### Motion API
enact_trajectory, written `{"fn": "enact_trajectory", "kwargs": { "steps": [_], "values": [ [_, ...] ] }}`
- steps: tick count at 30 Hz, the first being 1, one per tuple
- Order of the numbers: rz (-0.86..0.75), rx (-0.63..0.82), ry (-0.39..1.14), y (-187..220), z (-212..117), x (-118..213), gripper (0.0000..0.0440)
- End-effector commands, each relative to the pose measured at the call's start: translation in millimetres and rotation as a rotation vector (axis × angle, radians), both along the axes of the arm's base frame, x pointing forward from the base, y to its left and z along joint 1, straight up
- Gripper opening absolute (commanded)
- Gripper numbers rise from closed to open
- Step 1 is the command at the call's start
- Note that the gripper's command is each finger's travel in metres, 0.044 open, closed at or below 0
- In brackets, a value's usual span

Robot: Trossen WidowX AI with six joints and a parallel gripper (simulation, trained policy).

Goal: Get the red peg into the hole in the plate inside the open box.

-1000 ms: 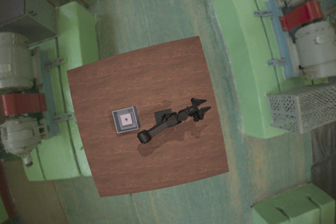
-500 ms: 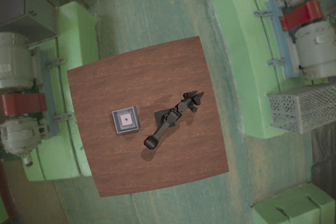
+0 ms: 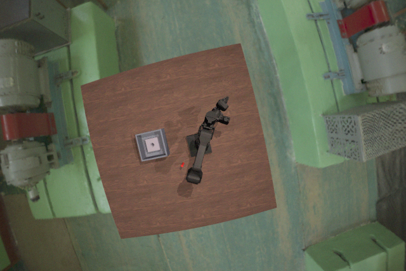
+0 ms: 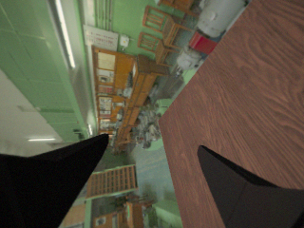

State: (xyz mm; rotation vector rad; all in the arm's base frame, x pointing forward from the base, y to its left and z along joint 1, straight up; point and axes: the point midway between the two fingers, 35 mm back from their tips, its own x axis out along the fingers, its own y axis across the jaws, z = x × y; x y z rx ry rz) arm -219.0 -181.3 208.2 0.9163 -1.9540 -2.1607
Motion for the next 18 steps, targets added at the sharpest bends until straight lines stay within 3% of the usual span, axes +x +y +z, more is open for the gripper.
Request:
{"fn": "enact_trajectory", "kwargs": {
  "steps": [1, 18],
  "values": [
    [0.084, 0.084, -0.001, -16, -5, 14, 0.044],
    [0.554, 0.44, 0.106, -79, -13, 109, 0.044]
  ]
}}
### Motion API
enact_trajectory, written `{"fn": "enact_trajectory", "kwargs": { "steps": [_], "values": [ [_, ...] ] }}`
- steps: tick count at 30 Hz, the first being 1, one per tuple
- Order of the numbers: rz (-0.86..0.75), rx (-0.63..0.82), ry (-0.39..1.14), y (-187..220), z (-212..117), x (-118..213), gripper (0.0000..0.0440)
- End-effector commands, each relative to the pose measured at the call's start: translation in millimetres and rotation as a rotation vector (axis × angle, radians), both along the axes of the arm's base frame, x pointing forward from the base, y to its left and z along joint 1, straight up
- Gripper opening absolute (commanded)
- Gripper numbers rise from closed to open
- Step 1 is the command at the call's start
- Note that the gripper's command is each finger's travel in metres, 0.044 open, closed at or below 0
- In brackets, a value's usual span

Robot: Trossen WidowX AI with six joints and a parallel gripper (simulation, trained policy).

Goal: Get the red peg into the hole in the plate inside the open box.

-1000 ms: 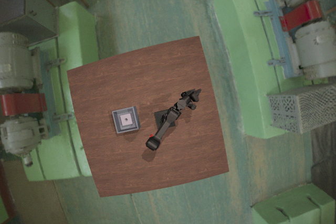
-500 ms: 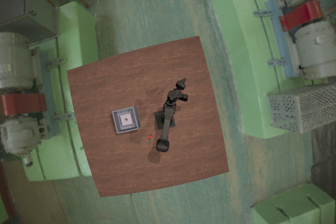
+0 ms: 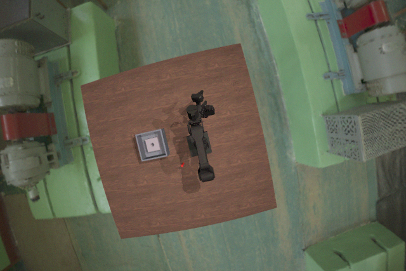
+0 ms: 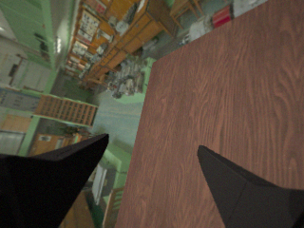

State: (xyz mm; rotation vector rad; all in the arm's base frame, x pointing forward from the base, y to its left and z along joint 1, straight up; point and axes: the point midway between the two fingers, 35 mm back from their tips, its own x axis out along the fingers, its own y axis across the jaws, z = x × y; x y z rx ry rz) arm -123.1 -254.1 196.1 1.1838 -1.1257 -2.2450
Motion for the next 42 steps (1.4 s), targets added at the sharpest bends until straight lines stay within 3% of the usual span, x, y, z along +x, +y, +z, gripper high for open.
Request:
{"fn": "enact_trajectory", "kwargs": {
  "steps": [1, 22, 42],
  "values": [
    [0.093, 0.066, 0.033, -9, -1, 20, 0.044],
    [0.725, 0.347, 0.287, -25, 7, 162, 0.044],
    [1.352, 0.502, 0.559, 36, 11, 296, 0.044]
  ]
}}
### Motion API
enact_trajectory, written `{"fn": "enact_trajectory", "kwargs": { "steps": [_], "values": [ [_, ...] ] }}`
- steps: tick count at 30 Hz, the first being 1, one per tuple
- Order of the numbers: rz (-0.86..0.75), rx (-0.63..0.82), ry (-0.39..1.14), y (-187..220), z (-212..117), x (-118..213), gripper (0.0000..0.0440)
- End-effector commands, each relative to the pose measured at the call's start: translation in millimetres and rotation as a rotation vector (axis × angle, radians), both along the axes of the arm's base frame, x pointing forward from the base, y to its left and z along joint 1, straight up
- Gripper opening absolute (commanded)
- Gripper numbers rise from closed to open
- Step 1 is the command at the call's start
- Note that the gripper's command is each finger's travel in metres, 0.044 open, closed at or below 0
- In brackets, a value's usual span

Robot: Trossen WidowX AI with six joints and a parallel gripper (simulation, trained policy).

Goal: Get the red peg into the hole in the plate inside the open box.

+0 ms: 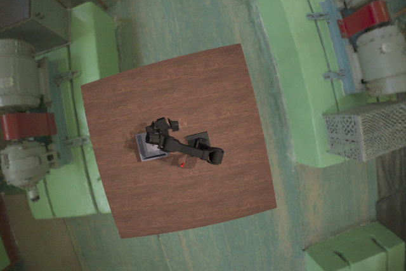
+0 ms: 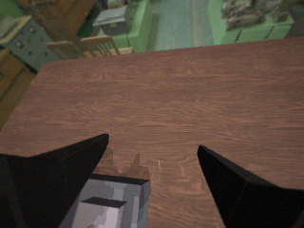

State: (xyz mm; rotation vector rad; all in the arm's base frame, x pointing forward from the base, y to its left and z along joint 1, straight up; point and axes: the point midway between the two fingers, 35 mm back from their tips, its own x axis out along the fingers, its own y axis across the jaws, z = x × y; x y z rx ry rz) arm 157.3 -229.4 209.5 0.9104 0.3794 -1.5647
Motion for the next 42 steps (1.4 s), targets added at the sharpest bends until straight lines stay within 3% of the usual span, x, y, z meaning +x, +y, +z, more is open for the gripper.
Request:
{"fn": "enact_trajectory", "kwargs": {
  "steps": [1, 11, 19, 32, 42],
  "values": [
    [0.112, 0.034, 0.039, 16, -2, 21, 0.044],
    [0.428, 0.136, 0.141, 83, -11, 72, 0.044],
    [0.64, 0.244, 0.239, 150, -26, 92, 0.044],
    [0.823, 0.422, 0.433, 250, -59, 76, 0.044],
    [0.887, 0.487, 0.553, 298, -88, 51, 0.044]
  ]
}}
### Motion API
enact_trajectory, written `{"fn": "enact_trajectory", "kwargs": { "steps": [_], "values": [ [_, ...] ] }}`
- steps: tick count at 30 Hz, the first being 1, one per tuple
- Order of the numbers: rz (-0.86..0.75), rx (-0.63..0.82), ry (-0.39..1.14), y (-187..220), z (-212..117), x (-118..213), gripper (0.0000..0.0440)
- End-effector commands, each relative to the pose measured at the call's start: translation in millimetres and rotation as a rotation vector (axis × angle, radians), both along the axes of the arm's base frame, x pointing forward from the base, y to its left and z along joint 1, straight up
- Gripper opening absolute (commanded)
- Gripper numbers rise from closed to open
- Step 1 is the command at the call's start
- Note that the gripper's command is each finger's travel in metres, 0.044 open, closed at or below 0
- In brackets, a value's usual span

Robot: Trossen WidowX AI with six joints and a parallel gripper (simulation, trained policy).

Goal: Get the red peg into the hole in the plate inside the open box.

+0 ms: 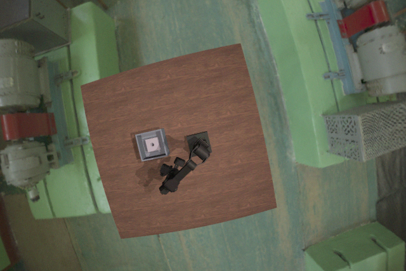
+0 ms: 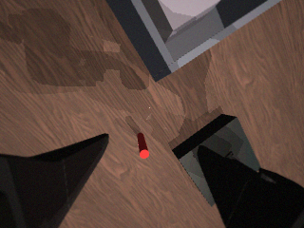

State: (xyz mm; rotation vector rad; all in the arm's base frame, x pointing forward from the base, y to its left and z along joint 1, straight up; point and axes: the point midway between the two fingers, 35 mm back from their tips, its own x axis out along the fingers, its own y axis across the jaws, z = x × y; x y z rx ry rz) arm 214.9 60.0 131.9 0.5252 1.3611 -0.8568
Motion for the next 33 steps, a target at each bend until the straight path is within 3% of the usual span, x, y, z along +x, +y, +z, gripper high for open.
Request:
{"fn": "enact_trajectory", "kwargs": {
  "steps": [1, 23, 25, 33],
  "values": [
    [0.017, 0.001, 0.04, 12, -14, -8, 0.044],
    [0.129, -0.05, 0.033, 26, -103, -19, 0.0434],
    [0.137, -0.054, 0.04, 24, -108, -21, 0.0407],
    [0.138, -0.056, 0.08, 22, -123, -27, 0.0199]
  ]
}}
